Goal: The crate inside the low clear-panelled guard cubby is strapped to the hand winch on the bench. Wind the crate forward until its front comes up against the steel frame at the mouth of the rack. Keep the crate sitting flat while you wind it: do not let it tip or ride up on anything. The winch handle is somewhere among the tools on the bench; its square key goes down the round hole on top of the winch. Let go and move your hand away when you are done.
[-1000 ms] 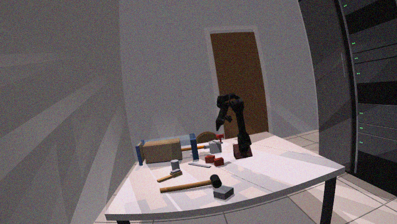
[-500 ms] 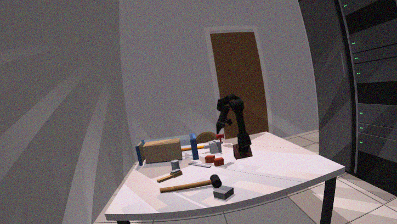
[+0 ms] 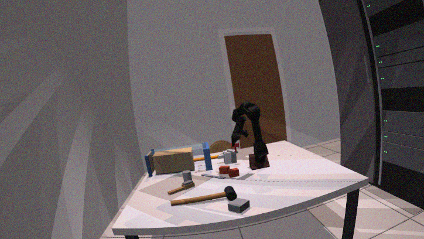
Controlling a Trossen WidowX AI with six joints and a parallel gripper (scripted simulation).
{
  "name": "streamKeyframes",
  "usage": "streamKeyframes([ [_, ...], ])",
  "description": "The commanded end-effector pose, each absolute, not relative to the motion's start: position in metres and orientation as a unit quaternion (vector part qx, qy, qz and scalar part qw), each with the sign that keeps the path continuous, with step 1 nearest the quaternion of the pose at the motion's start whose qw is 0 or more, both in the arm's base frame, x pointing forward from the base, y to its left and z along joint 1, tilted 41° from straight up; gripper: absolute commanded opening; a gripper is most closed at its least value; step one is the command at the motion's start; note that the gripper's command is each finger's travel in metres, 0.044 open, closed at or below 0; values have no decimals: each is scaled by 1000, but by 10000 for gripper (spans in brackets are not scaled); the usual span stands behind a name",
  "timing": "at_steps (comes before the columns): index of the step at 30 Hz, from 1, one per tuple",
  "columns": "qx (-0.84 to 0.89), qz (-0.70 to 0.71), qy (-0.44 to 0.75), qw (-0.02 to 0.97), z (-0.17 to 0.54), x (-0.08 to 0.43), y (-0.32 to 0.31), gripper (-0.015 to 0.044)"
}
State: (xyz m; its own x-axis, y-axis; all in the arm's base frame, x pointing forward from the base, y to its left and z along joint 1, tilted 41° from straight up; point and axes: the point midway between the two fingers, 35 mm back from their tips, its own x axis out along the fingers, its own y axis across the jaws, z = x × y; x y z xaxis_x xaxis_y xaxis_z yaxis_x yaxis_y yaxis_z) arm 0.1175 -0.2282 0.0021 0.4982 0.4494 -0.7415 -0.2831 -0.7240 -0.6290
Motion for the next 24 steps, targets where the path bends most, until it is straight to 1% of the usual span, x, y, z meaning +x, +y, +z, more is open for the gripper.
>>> streamKeyframes([
  [1, -783, 497, -53, 371, -2, 118, -223, 440],
  [11, -783, 497, -53, 372, -12, 119, -213, 440],
  [24, -783, 498, -54, 368, -10, 119, -216, 99],
])
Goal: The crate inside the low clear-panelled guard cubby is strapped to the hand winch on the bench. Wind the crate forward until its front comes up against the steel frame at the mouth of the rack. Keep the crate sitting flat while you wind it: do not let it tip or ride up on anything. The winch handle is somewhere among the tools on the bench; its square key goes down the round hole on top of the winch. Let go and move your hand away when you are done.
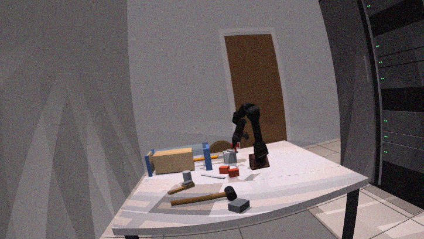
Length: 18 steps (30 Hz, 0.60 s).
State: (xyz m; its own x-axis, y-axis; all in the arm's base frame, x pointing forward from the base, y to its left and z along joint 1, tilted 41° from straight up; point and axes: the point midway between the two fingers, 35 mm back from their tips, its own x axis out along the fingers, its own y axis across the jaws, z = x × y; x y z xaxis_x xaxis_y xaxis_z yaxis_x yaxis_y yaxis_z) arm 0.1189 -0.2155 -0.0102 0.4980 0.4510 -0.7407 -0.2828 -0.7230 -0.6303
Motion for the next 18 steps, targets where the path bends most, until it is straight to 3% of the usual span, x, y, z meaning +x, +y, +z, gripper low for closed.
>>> streamKeyframes([
  [1, -783, 498, -54, 368, -10, 119, -216, 72],
  [6, -783, 498, -54, 368, -10, 119, -216, 0],
  [18, -783, 497, -53, 372, -12, 119, -213, 0],
])
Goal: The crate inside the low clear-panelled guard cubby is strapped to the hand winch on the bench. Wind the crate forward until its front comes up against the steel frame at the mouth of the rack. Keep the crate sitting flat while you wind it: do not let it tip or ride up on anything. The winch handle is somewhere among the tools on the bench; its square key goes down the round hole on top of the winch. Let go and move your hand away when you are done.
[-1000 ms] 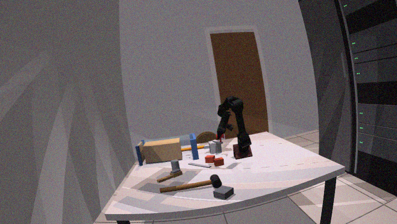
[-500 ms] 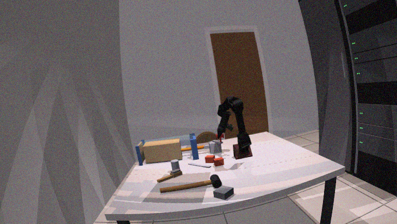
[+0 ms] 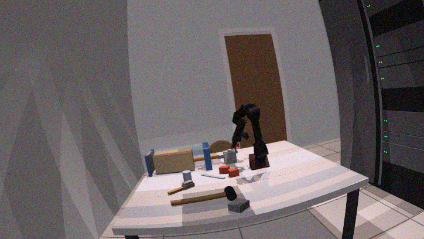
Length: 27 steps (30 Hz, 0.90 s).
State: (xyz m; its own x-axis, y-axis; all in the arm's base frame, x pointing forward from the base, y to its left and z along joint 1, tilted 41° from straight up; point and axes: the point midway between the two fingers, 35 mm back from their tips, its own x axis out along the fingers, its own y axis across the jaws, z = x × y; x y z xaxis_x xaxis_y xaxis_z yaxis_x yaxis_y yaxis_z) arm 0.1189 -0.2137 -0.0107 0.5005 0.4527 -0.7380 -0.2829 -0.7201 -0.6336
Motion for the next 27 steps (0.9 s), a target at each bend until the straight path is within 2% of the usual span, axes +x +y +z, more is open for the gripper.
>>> streamKeyframes([
  [1, -783, 497, -53, 372, -13, 118, -213, 0],
  [27, -782, 497, -52, 371, -23, 93, -221, 0],
])
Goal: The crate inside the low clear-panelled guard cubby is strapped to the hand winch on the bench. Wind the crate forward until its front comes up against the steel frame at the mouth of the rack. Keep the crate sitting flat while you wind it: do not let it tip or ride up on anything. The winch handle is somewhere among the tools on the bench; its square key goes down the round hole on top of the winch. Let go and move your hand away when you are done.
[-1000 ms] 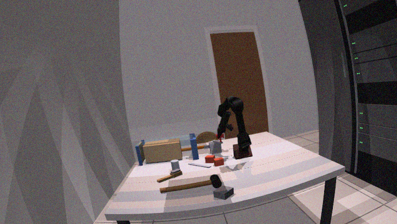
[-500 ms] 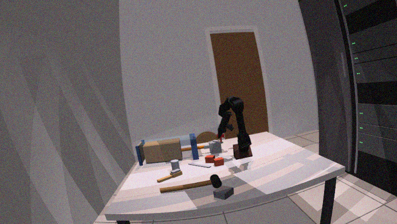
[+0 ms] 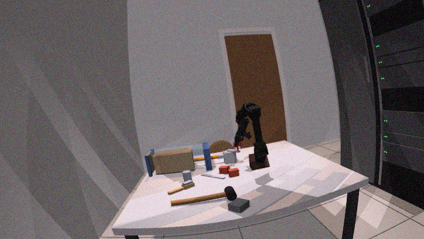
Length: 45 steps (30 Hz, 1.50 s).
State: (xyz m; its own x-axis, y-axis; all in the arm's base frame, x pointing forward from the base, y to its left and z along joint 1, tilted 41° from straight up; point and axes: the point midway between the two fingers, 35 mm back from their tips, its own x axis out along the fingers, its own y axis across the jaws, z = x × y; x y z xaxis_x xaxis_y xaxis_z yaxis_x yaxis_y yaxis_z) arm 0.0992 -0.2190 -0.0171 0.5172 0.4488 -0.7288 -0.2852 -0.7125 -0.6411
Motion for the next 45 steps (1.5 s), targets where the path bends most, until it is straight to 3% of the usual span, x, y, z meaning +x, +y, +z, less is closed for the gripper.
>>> streamKeyframes([
  [1, -782, 497, -52, 371, -24, 92, -222, 0],
  [45, -782, 499, -50, 369, -59, 54, -260, 0],
])
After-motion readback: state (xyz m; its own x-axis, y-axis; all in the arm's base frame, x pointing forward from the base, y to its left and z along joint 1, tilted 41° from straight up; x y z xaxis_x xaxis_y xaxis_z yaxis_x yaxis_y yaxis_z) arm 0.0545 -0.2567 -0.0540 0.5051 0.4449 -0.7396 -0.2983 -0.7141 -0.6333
